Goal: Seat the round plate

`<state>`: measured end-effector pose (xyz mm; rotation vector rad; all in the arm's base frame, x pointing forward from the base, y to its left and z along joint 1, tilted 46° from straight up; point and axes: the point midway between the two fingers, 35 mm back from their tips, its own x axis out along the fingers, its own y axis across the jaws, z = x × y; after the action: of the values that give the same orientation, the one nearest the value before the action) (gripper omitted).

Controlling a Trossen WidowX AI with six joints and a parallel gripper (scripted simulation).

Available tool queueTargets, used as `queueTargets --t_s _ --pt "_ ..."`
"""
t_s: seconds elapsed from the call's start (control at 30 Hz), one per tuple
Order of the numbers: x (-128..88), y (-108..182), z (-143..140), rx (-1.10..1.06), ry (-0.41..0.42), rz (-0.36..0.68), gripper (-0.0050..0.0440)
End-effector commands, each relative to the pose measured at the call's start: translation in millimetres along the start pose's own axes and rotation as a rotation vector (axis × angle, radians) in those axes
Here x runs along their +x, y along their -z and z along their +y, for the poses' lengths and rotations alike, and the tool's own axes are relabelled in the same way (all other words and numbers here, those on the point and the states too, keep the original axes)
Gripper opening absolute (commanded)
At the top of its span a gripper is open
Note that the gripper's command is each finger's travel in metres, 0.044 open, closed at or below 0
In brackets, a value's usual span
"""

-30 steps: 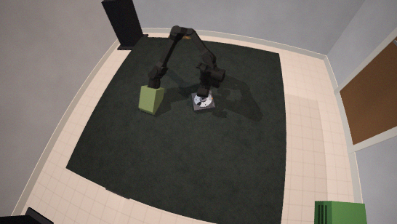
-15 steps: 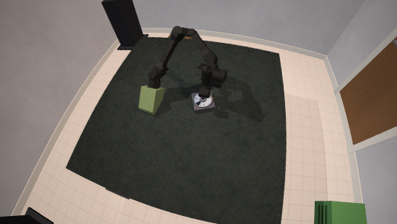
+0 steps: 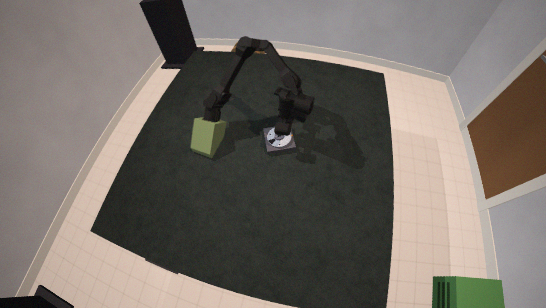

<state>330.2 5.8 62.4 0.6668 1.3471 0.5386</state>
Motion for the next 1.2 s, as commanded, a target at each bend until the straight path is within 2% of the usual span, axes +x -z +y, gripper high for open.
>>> queueTargets --t_s 0.0,1.17 --pt "-4.4 -7.9 0.1 -0.015 0.005 -0.015 -0.005" --pt "-5.0 -15.5 -5.6 -0.014 0.006 -0.014 -0.005"
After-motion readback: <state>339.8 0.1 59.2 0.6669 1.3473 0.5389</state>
